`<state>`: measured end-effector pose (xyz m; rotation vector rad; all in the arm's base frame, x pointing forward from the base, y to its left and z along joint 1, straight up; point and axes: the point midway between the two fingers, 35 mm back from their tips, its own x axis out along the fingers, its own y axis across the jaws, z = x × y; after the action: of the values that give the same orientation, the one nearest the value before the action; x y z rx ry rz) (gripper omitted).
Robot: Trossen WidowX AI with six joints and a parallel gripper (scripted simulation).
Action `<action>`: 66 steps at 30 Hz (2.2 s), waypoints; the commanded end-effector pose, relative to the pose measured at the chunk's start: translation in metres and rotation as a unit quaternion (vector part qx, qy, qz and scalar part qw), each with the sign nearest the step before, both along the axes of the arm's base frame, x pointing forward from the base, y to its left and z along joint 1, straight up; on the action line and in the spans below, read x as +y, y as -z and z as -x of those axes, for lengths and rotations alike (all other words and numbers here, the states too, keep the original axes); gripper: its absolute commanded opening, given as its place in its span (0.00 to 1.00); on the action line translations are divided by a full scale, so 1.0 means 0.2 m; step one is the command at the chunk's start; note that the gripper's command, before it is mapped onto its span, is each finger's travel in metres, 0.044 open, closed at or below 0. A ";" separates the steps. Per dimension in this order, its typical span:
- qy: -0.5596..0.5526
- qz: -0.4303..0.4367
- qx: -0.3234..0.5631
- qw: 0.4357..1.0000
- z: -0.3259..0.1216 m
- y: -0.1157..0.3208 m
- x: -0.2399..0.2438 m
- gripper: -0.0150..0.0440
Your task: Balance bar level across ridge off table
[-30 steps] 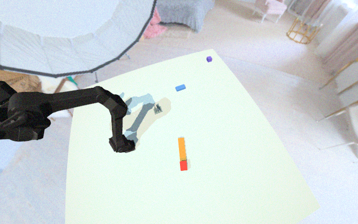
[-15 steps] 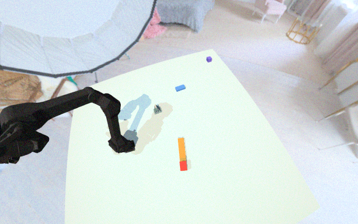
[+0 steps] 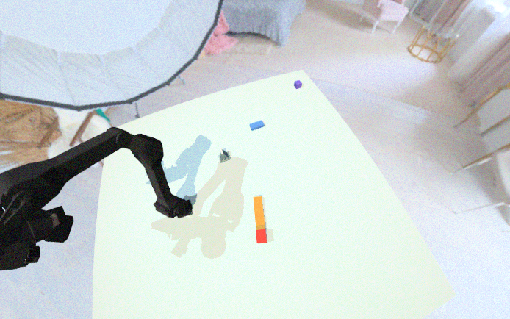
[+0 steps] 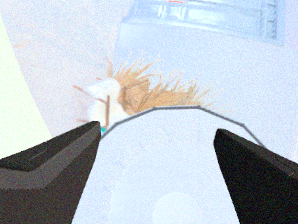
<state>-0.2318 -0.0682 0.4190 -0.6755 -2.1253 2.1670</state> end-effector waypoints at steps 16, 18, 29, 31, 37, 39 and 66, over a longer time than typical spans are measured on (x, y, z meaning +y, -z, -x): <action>-0.214 -0.044 -0.086 0.972 -0.12 0.20 -0.52 0.79; -0.237 -0.054 -0.095 0.965 -0.15 0.22 -0.57 0.79; -0.357 -0.108 -0.139 0.917 -0.34 0.35 -0.82 0.79; -0.377 -0.117 -0.146 0.907 -0.38 0.37 -0.86 0.79; -0.437 -0.146 -0.165 0.872 -0.52 0.44 -0.96 0.79; -0.457 -0.157 -0.171 0.859 -0.56 0.46 -1.00 0.79; -0.685 -0.316 -0.217 0.620 -1.33 0.78 -1.21 0.79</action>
<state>0.0135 -0.3097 0.2717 0.8384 -4.0333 1.0978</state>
